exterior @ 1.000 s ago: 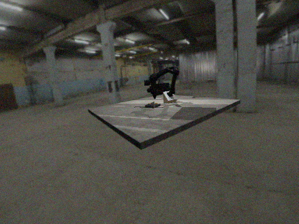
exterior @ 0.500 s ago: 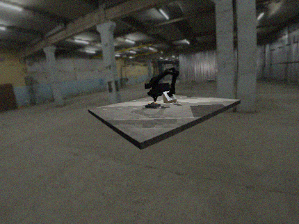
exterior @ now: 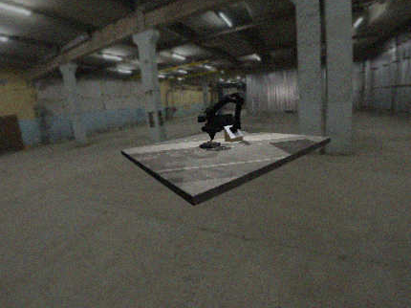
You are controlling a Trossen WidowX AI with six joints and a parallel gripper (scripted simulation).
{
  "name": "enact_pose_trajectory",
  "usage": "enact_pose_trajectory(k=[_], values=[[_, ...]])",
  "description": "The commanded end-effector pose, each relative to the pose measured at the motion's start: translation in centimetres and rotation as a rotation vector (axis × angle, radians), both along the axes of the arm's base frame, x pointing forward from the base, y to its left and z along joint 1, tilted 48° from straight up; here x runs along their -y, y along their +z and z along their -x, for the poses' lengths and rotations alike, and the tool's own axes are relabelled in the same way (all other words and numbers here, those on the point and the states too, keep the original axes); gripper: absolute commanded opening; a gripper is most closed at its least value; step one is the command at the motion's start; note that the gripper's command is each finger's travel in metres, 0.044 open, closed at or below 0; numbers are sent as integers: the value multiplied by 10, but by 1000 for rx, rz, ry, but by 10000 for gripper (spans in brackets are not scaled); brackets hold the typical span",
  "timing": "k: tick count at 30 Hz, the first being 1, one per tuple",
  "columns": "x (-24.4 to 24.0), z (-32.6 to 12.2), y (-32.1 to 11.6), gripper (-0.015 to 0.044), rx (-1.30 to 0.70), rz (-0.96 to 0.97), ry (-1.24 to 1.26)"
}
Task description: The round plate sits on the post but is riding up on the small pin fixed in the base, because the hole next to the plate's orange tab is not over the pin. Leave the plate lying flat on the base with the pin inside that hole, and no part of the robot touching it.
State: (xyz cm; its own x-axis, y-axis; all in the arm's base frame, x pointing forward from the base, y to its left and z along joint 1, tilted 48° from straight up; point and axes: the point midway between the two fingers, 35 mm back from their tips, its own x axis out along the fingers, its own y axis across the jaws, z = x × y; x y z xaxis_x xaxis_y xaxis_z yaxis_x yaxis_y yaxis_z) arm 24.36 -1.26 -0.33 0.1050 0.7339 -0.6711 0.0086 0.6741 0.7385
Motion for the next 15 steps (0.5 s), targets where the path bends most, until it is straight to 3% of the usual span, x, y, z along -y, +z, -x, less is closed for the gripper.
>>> enact_pose_trajectory(k=[1,15], values=[[5,-2,-6,0,0,10,3],[12,-11,-12,0,1,10,3]])
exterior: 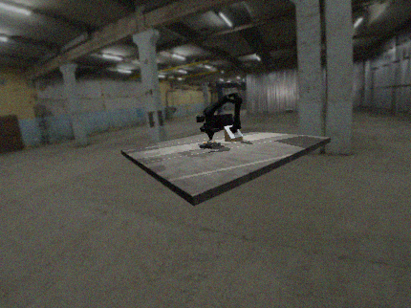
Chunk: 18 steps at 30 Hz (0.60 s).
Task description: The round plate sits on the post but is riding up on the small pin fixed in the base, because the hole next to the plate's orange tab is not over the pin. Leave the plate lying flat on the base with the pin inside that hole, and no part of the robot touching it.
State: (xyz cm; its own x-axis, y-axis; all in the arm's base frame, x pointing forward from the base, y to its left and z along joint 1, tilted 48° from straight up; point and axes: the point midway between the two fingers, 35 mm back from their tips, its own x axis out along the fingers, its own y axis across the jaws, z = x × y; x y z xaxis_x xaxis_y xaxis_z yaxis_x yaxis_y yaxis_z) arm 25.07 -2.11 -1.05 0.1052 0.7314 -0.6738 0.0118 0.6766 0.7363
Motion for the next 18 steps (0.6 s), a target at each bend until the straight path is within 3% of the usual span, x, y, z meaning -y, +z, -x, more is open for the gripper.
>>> enact_pose_trajectory(k=[1,18], values=[[4,-5,-6,0,3,7,6],[10,-17,-9,0,4,7,6]])
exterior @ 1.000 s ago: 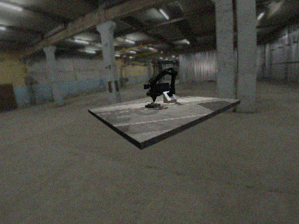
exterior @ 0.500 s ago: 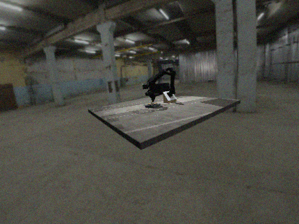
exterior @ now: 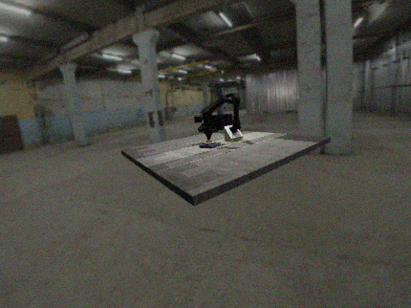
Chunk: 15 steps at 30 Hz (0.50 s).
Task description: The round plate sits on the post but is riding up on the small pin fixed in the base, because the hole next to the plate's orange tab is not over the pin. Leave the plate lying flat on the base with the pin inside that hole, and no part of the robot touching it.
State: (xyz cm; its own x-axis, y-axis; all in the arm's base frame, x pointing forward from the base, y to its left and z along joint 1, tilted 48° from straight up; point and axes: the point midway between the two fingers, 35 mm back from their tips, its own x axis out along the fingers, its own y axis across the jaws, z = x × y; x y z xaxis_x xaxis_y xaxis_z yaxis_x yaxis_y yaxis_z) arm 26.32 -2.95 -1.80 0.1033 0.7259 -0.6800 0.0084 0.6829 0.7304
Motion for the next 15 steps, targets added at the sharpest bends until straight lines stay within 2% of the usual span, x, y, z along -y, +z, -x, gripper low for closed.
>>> enact_pose_trajectory(k=[1,15], values=[[1,-6,-2,0,3,-1,2],[4,-14,-3,0,3,-1,2]])
